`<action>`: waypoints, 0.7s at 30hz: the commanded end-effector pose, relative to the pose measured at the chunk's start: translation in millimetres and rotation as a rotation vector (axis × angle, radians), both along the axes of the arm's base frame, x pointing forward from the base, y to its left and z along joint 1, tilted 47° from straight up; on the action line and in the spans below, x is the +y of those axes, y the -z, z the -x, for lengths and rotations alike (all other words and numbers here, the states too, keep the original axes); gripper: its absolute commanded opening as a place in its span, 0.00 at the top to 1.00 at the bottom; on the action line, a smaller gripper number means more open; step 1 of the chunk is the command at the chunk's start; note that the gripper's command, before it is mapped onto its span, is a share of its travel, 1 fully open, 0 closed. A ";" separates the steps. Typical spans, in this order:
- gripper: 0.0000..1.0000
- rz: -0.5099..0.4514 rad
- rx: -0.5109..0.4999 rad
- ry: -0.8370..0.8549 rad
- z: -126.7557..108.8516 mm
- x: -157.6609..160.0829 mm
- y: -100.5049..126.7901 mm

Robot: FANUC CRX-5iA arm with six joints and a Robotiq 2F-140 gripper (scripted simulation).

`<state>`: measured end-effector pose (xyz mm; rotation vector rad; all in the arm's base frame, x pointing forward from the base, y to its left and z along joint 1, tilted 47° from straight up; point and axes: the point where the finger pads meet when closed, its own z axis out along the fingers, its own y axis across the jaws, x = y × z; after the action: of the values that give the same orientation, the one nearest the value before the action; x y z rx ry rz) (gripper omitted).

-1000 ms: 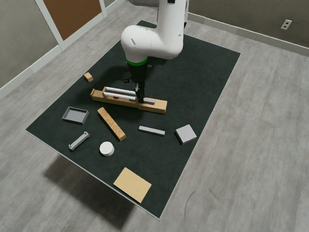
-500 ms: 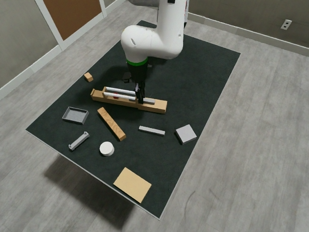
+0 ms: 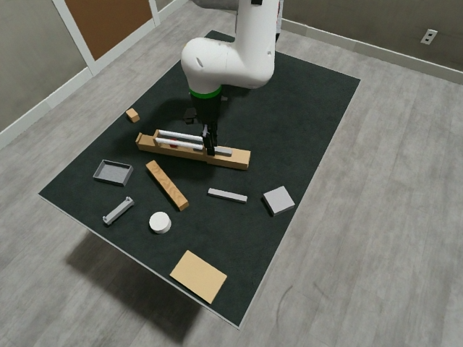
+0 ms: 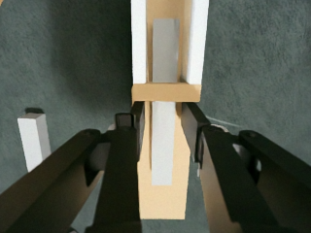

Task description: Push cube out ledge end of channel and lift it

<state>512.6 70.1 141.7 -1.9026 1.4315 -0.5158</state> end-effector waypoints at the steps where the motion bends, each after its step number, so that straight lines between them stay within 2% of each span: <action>1: 0.70 0.000 -0.001 0.000 -0.2 -0.2 -0.7; 17: 0.70 0.000 -0.001 0.000 0.0 -0.3 -0.9; 21: 0.70 0.000 -0.001 0.000 15.0 -6.7 -16.0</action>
<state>509.3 68.8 145.0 -1.9023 1.4318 -0.5150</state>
